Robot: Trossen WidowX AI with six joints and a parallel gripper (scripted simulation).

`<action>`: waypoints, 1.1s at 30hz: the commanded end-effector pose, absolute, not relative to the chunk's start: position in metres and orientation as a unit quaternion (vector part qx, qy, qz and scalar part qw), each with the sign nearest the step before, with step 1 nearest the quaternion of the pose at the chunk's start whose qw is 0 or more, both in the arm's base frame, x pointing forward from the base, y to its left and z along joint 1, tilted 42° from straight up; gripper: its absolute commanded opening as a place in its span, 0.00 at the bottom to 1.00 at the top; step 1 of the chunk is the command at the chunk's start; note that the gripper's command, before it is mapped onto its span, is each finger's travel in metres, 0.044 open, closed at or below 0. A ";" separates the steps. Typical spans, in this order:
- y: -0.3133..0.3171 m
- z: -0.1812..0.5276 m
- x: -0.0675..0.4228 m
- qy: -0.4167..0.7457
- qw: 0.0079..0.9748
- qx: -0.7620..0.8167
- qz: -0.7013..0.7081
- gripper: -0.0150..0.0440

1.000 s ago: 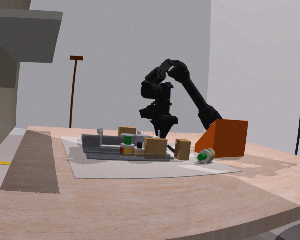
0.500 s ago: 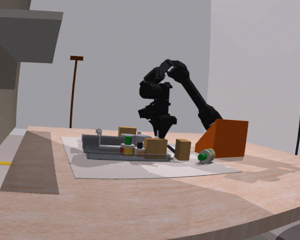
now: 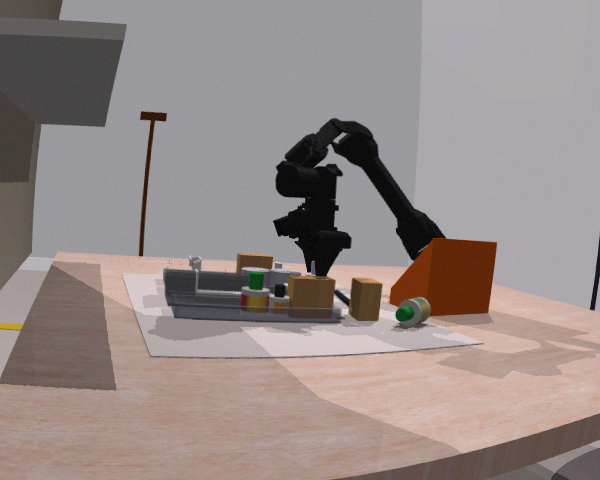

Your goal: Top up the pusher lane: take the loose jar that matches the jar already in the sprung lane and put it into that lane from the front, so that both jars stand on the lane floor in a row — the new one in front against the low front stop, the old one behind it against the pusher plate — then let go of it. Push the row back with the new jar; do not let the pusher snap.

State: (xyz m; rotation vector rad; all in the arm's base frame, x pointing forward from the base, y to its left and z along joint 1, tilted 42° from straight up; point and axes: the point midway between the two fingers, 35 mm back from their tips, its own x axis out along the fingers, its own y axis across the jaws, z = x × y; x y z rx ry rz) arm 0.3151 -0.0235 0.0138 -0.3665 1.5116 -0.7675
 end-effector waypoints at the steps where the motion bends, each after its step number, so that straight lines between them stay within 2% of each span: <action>1: -0.024 0.017 0.326 0.654 0.657 -0.161 -0.340 0.25; 33: -0.025 0.021 0.337 0.653 0.657 -0.161 -0.340 0.25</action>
